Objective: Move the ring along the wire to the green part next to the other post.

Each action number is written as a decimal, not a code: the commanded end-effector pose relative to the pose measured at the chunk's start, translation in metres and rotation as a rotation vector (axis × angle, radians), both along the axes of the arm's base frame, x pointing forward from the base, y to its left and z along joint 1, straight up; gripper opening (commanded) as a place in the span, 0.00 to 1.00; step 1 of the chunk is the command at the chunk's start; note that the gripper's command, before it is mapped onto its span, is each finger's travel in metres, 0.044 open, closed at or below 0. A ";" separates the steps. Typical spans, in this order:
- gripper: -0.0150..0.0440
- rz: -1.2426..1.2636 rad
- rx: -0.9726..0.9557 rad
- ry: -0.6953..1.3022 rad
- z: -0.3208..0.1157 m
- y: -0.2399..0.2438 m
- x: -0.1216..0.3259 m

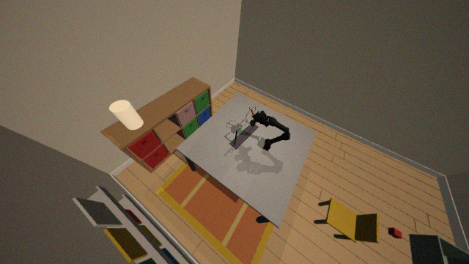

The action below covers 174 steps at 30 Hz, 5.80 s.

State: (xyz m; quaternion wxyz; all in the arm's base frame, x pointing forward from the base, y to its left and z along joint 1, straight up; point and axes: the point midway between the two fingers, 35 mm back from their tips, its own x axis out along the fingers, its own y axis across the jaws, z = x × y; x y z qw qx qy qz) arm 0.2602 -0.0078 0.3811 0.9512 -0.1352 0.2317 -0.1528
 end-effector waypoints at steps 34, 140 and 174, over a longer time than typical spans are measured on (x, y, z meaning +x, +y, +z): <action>0.00 -0.001 -0.464 0.052 0.005 -0.010 -0.001; 0.00 -0.009 -1.780 0.215 0.036 -0.016 -0.002; 0.00 -0.040 -1.855 0.236 0.017 -0.032 -0.007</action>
